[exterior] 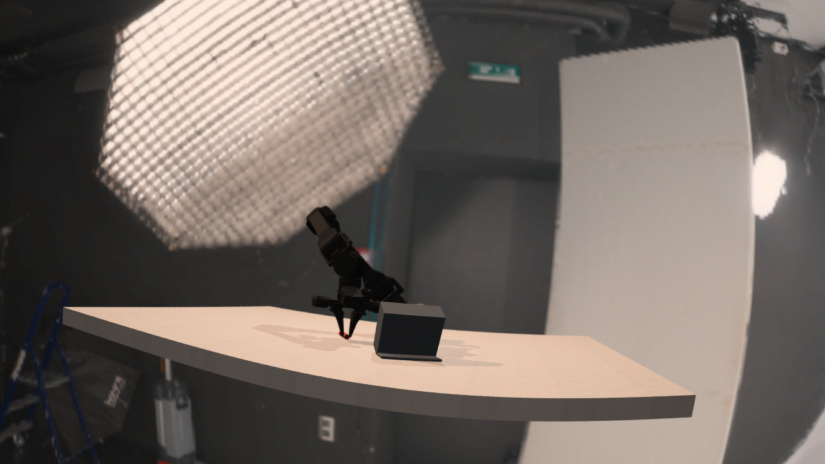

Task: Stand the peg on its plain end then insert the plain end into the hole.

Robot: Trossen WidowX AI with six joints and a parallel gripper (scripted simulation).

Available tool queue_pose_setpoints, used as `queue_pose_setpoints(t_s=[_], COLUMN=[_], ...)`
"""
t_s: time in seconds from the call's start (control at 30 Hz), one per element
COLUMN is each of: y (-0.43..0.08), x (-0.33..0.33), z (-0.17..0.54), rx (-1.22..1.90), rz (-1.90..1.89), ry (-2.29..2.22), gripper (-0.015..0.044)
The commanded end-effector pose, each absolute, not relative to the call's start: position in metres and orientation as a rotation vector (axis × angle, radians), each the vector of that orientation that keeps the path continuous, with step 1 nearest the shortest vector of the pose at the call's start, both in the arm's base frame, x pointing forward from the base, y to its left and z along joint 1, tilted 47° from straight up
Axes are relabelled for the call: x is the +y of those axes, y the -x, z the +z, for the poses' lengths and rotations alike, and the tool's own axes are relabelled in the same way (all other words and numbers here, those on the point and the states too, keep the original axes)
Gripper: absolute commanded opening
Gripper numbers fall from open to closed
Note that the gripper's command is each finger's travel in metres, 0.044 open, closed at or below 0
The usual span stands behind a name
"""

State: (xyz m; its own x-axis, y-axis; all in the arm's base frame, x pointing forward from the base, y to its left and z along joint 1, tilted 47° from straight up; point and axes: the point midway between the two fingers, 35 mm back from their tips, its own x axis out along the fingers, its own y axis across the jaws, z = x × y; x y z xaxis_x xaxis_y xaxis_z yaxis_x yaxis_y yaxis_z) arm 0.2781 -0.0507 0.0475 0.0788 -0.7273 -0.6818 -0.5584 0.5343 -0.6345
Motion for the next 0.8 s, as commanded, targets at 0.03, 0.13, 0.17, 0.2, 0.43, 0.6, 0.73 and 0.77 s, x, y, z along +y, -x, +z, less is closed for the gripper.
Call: queue_pose_setpoints(t_s=[0.03, 0.13, 0.17, 0.2, 0.43, 0.6, 0.73, 0.77], y=[-0.2783, -0.2783, -0.2783, -0.2782, -0.276, -0.2743, -0.2729, -0.2726], x=[-0.051, -0.051, -0.051, -0.0508, -0.0487, -0.0474, -0.0464, -0.0462], z=[0.0475, 0.0475, 0.0475, 0.0476, 0.051, 0.0536, 0.0556, 0.0561], rx=[1.59, 1.59, 1.59, 1.588, 1.538, 1.5, 1.469, 1.461], rz=[-0.178, -0.178, -0.178, -0.177, -0.143, -0.117, -0.097, -0.092], ry=[1.13, 1.13, 1.13, 1.128, 1.12, 1.116, 1.113, 1.112], gripper=[0.005, 0.0049, 0.0049, 0.0049, 0.0049, 0.0049, 0.0049, 0.0049])
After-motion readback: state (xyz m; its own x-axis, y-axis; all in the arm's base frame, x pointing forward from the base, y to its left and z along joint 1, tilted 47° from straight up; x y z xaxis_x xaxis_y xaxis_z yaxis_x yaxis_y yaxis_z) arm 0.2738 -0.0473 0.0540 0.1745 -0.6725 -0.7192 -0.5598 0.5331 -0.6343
